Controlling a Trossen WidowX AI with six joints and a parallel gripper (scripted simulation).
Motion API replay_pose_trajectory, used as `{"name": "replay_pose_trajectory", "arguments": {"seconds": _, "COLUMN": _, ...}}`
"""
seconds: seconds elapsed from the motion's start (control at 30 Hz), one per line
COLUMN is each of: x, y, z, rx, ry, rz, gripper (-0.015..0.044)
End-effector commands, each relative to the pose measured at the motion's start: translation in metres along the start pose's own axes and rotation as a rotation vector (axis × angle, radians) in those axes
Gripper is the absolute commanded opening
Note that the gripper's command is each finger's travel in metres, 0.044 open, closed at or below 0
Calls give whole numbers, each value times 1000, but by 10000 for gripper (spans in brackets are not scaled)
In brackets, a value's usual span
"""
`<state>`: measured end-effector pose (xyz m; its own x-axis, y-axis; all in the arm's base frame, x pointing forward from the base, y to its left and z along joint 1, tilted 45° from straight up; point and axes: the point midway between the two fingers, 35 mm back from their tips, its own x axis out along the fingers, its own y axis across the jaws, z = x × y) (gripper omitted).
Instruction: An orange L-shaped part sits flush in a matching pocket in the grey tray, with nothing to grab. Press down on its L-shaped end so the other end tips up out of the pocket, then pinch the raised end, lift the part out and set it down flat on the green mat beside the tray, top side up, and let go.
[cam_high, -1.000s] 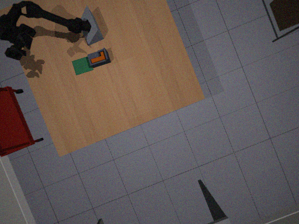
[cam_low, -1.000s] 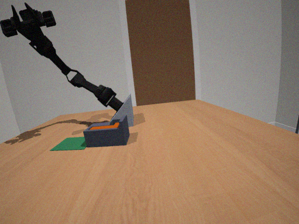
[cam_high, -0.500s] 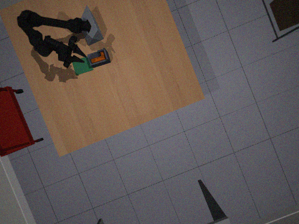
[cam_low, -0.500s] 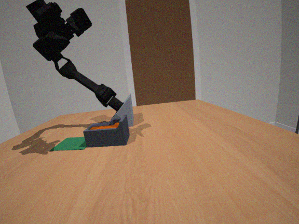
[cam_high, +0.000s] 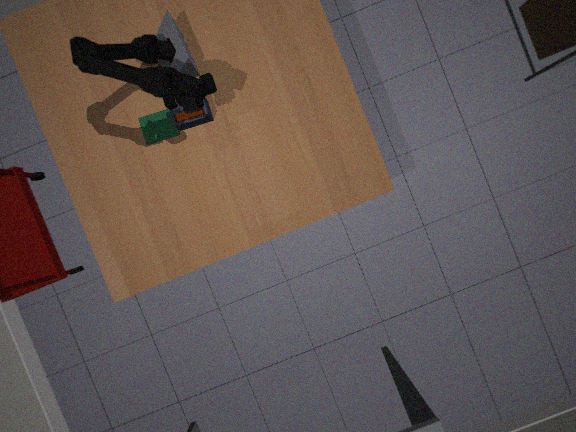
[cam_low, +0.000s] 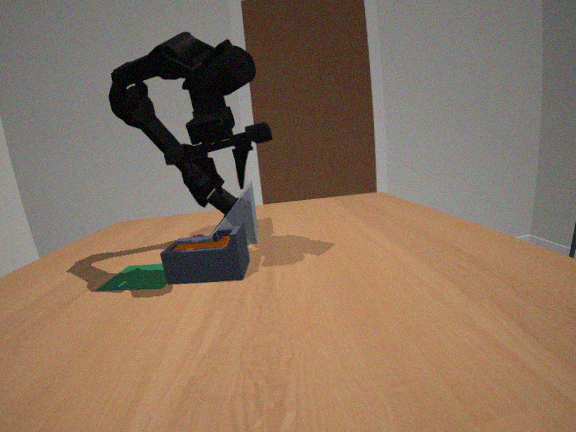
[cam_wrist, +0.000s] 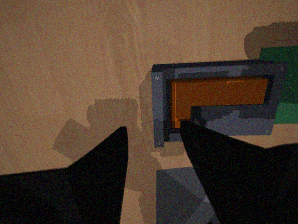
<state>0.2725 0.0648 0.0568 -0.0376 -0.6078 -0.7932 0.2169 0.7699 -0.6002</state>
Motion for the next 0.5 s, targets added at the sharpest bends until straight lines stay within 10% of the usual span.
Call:
{"name": "replay_pose_trajectory", "arguments": {"seconds": 0.0, "x": 15, "y": -4, "z": -12, "rx": 11, "ry": 27, "rz": -133, "gripper": 180}}
{"name": "replay_pose_trajectory", "arguments": {"seconds": 0.47, "x": 79, "y": -12, "z": -13, "rx": 12, "ry": 26, "rz": -133, "gripper": 180}}
